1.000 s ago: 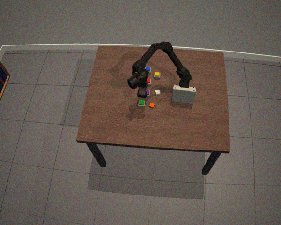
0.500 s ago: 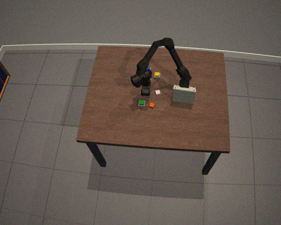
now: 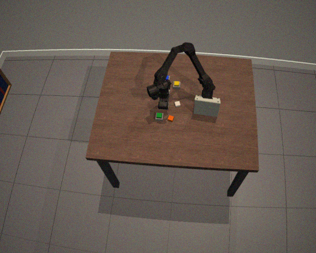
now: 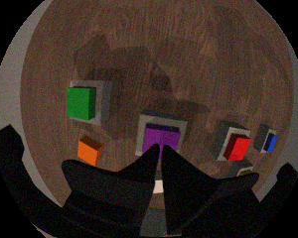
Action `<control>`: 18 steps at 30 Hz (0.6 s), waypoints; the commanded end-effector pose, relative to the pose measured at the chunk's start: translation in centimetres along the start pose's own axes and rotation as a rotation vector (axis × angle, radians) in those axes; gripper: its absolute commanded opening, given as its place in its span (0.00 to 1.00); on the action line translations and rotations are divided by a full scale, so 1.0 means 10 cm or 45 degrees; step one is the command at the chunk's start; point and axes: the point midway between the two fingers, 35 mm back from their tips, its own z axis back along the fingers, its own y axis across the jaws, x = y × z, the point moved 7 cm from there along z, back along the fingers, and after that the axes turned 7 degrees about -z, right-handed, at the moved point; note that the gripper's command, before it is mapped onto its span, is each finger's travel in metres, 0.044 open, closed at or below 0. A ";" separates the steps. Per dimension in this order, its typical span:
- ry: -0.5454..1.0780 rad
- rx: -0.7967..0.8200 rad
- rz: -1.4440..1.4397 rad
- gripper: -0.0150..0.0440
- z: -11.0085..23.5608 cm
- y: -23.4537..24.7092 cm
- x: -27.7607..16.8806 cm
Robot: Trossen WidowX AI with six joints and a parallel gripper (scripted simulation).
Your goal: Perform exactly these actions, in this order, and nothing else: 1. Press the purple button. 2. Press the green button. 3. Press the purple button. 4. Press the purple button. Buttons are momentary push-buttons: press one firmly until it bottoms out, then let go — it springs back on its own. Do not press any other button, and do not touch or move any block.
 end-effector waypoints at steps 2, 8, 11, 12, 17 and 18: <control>-0.001 -0.007 0.008 0.29 -0.08 0.00 -0.01; -0.001 -0.008 0.008 0.29 -0.15 -0.01 -0.01; -0.001 -0.008 0.008 0.29 -0.15 -0.01 -0.01; -0.001 -0.008 0.008 0.29 -0.15 -0.01 -0.01; -0.001 -0.008 0.008 0.29 -0.15 -0.01 -0.01; -0.001 -0.008 0.008 0.29 -0.15 -0.01 -0.01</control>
